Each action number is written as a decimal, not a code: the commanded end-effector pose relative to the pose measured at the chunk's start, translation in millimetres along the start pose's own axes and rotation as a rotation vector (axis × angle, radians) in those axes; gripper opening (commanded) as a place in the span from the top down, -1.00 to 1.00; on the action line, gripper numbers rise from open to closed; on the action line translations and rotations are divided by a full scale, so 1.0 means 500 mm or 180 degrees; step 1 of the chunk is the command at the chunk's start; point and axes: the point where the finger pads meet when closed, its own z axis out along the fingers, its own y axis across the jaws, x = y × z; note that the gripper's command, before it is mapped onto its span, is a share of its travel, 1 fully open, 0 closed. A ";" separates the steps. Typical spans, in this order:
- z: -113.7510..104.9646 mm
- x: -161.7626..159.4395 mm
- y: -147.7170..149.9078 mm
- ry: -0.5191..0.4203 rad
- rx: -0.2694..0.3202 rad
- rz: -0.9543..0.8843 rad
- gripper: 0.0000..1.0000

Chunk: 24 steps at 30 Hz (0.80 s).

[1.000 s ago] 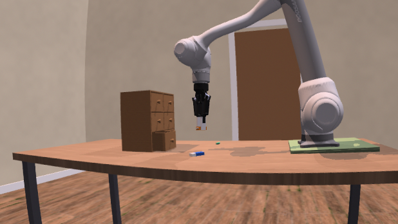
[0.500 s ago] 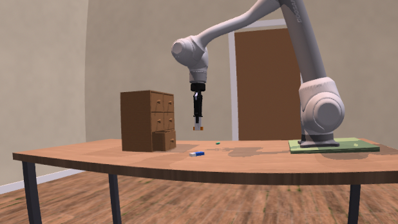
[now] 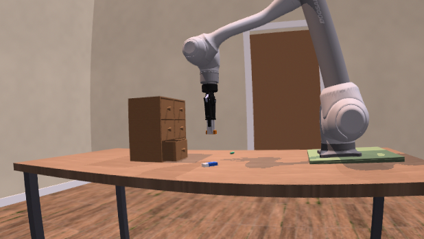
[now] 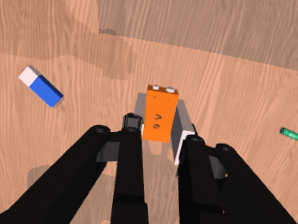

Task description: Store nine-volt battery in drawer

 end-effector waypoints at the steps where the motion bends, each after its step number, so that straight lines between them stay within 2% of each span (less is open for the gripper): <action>1: -0.002 0.000 0.000 0.0000 0.0000 0.0000 0.73; 13: -0.002 0.000 0.000 0.0032 0.0001 0.0000 0.73; 24: 0.000 -0.002 0.000 0.0197 0.0001 0.0000 0.73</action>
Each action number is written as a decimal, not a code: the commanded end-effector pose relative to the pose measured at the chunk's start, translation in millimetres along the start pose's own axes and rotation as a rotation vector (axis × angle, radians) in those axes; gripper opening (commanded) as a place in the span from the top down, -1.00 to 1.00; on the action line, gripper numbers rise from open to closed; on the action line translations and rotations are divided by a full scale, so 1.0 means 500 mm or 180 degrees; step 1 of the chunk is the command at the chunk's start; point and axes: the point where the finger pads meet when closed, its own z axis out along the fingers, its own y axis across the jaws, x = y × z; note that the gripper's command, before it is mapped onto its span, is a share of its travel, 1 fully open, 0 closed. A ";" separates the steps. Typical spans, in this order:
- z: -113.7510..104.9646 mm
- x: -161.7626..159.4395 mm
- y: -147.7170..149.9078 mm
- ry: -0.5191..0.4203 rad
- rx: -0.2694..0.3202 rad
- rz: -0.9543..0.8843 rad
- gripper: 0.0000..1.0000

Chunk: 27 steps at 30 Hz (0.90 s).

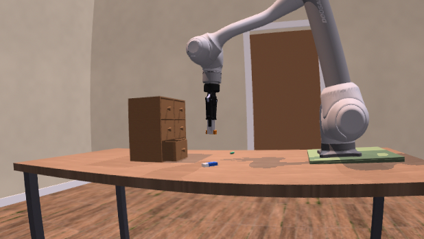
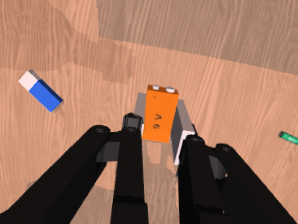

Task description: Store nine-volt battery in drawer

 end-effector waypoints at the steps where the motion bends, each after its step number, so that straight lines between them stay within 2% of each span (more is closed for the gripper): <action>1: 0.000 -0.001 0.000 0.0072 0.0001 0.0000 0.73; 13: 0.005 -0.008 0.000 0.0633 0.0001 0.0000 0.73; 15: 0.005 -0.008 0.000 0.0633 0.0001 0.0000 0.73; 27: 0.012 -0.018 0.000 0.1524 0.0001 0.0000 0.73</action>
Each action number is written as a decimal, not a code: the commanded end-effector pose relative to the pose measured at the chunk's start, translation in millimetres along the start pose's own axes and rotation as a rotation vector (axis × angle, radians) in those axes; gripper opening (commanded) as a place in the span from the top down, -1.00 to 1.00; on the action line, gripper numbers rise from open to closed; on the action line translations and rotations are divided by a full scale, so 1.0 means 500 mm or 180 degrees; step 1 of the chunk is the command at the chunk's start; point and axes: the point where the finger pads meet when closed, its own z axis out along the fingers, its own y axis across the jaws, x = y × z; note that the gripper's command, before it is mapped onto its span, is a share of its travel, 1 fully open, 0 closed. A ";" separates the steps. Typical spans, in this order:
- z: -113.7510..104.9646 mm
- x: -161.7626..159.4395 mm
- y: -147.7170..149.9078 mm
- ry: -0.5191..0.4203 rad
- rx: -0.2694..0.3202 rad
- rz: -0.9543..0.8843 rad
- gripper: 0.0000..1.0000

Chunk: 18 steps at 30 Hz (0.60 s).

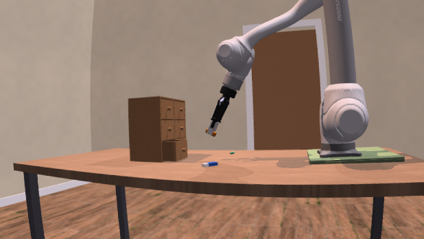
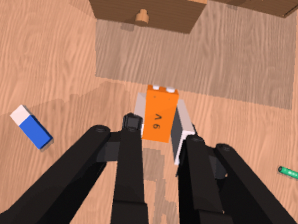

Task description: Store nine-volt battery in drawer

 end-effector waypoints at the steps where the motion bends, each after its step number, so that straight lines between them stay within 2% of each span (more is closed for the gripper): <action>1: 0.002 -0.004 -0.001 0.0317 0.0013 -0.0002 0.73; 3: 0.003 -0.006 -0.001 0.0490 0.0014 -0.0002 0.73; 5: 0.003 -0.006 -0.001 0.0490 0.0014 -0.0002 0.73; 9: 0.003 -0.010 -0.001 0.0712 0.0014 -0.0001 0.73; 18: 0.003 -0.010 -0.004 0.0857 0.0029 -0.0004 0.73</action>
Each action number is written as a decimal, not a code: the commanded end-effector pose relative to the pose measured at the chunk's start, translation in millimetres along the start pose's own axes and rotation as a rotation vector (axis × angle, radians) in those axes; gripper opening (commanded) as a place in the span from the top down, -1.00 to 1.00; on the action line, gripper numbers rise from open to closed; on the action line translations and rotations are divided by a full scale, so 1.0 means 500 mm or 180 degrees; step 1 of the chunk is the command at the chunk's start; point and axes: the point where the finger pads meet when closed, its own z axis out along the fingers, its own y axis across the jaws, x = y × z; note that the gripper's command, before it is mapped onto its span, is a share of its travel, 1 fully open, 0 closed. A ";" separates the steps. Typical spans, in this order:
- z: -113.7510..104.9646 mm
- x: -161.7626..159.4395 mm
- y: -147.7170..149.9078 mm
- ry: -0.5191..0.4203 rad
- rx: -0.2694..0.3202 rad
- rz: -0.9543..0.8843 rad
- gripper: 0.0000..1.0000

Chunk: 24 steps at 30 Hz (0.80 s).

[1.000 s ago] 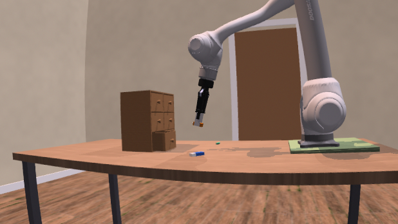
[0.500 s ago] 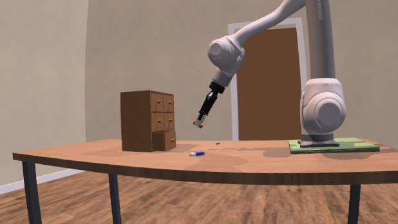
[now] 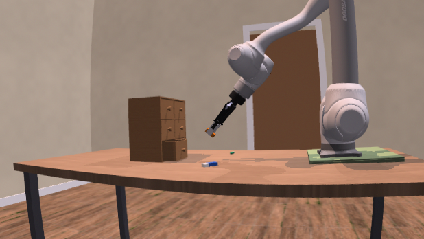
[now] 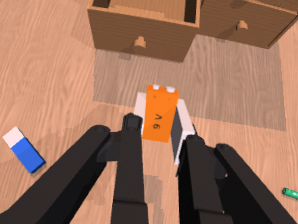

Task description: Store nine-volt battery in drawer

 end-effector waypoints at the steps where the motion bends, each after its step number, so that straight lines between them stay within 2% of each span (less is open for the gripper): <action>1: 0.000 -0.001 0.003 0.0056 0.0048 -0.0001 0.73; 24: 0.000 -0.004 -0.004 0.0172 0.0080 -0.0001 0.73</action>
